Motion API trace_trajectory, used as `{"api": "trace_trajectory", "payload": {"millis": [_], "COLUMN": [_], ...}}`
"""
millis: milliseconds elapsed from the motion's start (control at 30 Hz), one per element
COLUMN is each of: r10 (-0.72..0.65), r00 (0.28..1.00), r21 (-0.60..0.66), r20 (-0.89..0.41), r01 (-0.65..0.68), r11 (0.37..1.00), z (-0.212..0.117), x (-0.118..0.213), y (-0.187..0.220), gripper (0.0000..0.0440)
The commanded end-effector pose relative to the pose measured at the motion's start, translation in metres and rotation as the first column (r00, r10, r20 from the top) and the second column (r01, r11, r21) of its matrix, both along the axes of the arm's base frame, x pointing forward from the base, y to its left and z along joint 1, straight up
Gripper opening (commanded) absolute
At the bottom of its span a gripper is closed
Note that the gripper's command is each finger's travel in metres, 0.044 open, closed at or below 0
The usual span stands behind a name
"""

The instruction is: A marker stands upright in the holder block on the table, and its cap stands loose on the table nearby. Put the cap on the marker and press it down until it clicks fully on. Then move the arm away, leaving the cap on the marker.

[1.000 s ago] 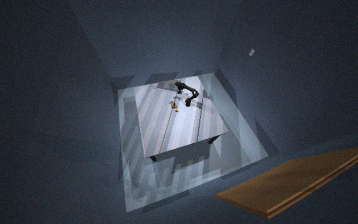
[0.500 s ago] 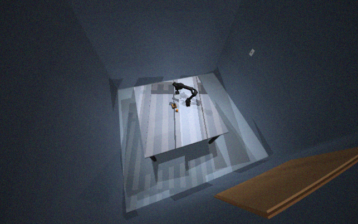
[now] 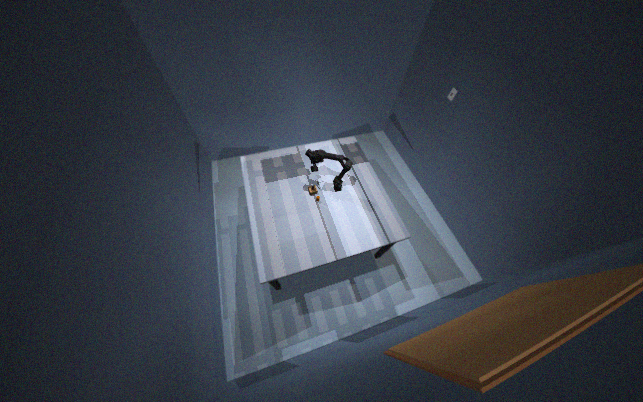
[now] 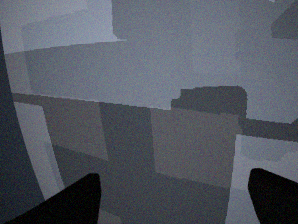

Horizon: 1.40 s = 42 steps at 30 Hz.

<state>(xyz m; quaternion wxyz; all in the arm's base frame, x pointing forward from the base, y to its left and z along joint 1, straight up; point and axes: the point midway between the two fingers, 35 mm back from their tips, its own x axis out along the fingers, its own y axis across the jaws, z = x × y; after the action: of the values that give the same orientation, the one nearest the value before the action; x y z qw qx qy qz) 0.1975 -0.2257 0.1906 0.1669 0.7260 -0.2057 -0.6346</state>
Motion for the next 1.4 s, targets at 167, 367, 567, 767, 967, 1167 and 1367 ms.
{"api": "trace_trajectory", "payload": {"millis": [167, 367, 567, 767, 967, 1167, 1367], "r10": [0.032, 0.057, 0.081, 0.104, 0.126, 0.148, 0.170], "r00": [0.999, 0.998, 0.996, 0.994, 0.991, 0.988, 0.984], "r21": [0.044, 0.077, 0.110, 0.143, 0.176, 0.208, 0.241], "r20": [0.024, 0.034, 0.041, 0.046, 0.048, 0.047, 0.045], "r01": [-0.033, -0.059, -0.085, -0.109, -0.132, -0.155, -0.176], "r11": [0.998, 0.995, 0.990, 0.984, 0.975, 0.966, 0.954], "z": [-0.004, -0.009, -0.013, -0.016, -0.020, -0.023, -0.027], "x": [0.024, 0.040, 0.054, 0.067, 0.078, 0.088, 0.096], "y": [0.014, 0.026, 0.040, 0.055, 0.070, 0.087, 0.105], "gripper": [0.0321, 0.0322, 0.0322, 0.0323, 0.0325, 0.0327, 0.0329]}}
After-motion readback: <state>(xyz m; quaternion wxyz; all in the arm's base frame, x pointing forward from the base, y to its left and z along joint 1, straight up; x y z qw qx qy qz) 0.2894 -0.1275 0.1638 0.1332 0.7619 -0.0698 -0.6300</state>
